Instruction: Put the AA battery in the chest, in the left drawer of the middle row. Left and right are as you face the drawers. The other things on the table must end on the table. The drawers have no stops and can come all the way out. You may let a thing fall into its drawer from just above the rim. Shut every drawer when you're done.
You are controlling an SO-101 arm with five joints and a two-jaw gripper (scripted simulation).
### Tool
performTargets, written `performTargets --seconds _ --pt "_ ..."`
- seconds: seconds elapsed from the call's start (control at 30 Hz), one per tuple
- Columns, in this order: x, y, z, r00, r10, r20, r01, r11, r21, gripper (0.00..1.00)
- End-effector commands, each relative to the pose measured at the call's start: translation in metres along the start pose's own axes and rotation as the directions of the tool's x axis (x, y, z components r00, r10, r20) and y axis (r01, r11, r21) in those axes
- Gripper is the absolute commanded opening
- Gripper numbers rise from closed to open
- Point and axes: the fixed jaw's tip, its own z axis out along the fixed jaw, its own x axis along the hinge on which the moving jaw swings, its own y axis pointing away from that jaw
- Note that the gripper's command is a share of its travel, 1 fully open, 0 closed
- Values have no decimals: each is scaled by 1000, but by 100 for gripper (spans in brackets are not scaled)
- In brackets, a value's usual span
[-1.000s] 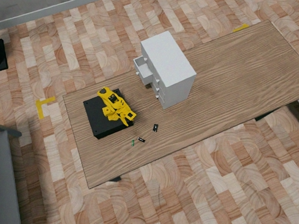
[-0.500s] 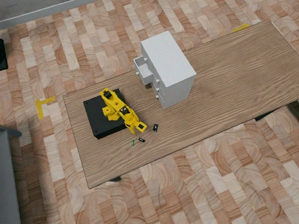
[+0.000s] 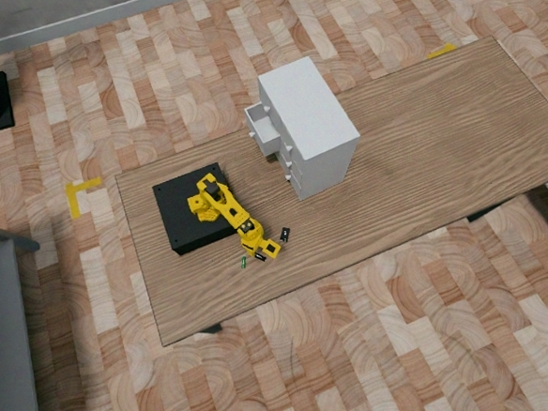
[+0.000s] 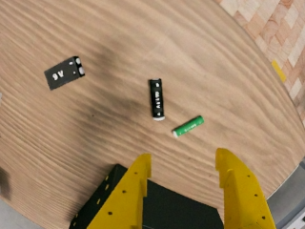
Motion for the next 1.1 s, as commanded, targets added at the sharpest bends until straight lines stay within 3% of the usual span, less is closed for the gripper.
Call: performTargets --seconds 0.0,0.1,0.17,0.2,0.73,1.07 --pt "2 -2 30 996 -30 -85 27 999 -29 21" --pt "10 1 51 988 -54 -148 46 997 -54 21" --pt "10 1 51 988 -54 -148 46 997 -54 21" --pt "13 2 57 984 -61 -166 51 997 -62 21" --pt "13 2 57 984 -61 -166 51 997 -62 21" --pt "15 2 70 984 -61 -166 51 997 -62 21"
